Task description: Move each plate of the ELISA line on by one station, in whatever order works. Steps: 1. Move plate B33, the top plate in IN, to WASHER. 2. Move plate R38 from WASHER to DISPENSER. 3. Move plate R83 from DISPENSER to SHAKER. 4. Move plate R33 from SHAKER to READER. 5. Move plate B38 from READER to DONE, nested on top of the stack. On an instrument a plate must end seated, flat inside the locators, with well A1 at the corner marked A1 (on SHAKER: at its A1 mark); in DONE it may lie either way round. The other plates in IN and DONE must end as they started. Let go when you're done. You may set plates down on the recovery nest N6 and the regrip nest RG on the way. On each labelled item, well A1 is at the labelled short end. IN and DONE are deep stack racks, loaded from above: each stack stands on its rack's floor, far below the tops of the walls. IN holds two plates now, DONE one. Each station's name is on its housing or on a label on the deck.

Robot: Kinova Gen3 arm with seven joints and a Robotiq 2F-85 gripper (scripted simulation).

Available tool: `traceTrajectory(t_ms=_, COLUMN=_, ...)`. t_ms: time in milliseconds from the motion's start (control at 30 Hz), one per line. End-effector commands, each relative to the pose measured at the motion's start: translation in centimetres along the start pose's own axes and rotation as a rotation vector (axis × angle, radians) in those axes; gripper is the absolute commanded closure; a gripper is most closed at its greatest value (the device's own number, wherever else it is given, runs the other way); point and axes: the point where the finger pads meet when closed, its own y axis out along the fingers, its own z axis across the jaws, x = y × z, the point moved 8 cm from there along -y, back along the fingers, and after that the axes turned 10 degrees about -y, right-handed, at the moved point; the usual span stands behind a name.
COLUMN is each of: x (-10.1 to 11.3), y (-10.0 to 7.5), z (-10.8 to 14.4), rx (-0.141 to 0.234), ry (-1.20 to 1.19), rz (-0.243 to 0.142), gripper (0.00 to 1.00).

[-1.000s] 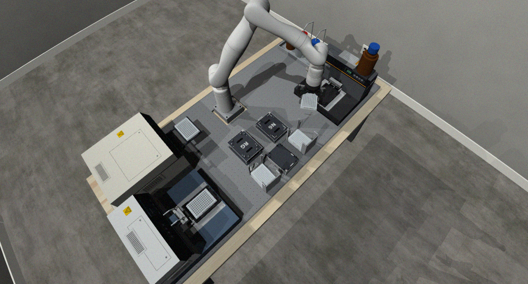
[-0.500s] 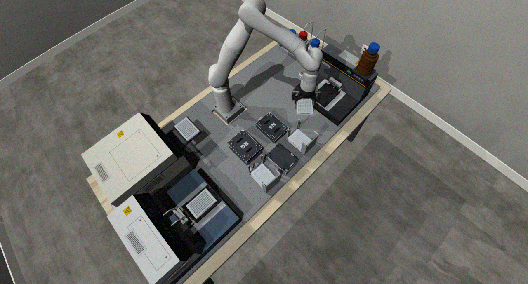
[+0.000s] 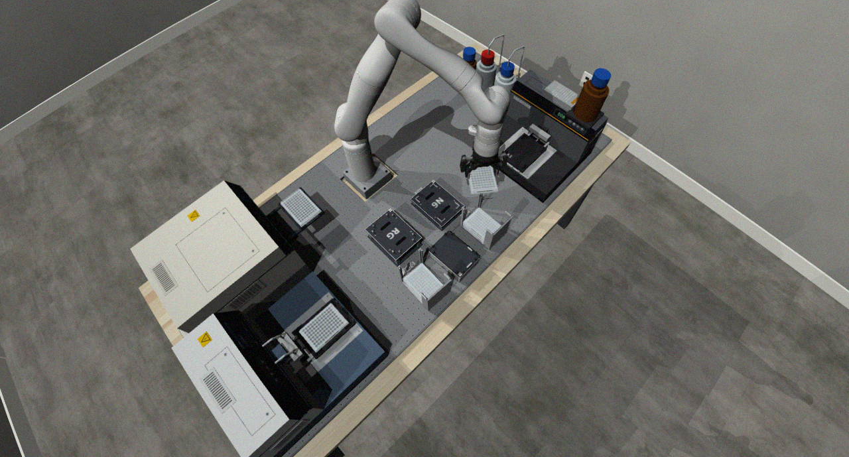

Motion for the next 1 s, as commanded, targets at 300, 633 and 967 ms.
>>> traceTrajectory(t_ms=300, x=2.6, y=-0.1, z=-3.4, rx=0.003, ry=-0.146, rz=0.0, gripper=0.06)
traceTrajectory(t_ms=633, x=4.5, y=-0.1, z=-5.2, rx=0.003, ry=-0.218, rz=0.0, gripper=0.06)
traceTrajectory(t_ms=967, x=6.7, y=-0.1, z=-6.7, rx=0.003, ry=-0.311, rz=-0.001, gripper=0.06)
